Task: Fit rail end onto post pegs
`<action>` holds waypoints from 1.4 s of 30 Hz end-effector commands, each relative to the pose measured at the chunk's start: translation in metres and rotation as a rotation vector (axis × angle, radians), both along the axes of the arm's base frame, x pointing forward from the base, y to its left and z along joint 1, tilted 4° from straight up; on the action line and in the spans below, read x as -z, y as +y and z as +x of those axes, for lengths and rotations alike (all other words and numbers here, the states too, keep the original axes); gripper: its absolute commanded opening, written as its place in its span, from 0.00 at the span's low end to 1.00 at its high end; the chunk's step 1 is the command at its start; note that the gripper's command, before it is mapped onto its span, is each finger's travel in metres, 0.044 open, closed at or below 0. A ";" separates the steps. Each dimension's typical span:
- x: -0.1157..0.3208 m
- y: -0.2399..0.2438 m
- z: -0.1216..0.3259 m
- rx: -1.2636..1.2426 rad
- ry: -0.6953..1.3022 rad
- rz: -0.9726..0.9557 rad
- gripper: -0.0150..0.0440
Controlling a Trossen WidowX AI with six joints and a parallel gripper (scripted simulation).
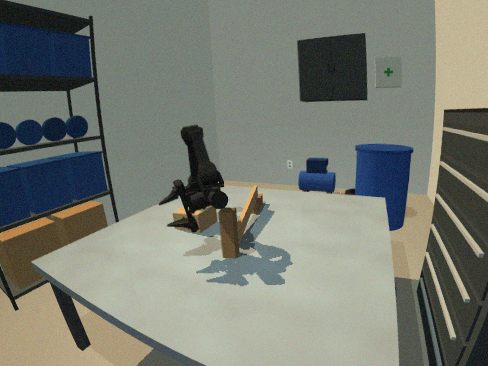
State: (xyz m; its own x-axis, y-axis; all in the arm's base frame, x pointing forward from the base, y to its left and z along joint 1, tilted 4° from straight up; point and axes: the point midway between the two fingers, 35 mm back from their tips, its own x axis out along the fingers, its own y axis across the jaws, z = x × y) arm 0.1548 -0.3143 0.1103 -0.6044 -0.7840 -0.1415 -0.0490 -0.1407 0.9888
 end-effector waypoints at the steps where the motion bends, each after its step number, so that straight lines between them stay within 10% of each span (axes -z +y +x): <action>1: 0.000 0.000 0.001 -0.004 0.006 0.009 0.98; 18: -0.003 0.056 0.113 -0.820 0.970 0.833 1.00; 42: -0.001 0.127 0.180 -1.549 2.056 0.844 1.00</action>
State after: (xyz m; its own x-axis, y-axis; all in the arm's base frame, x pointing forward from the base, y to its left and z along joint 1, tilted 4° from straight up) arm 0.2869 -0.2359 0.0912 -0.0934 -0.7847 -0.6128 0.9933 -0.0317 -0.1108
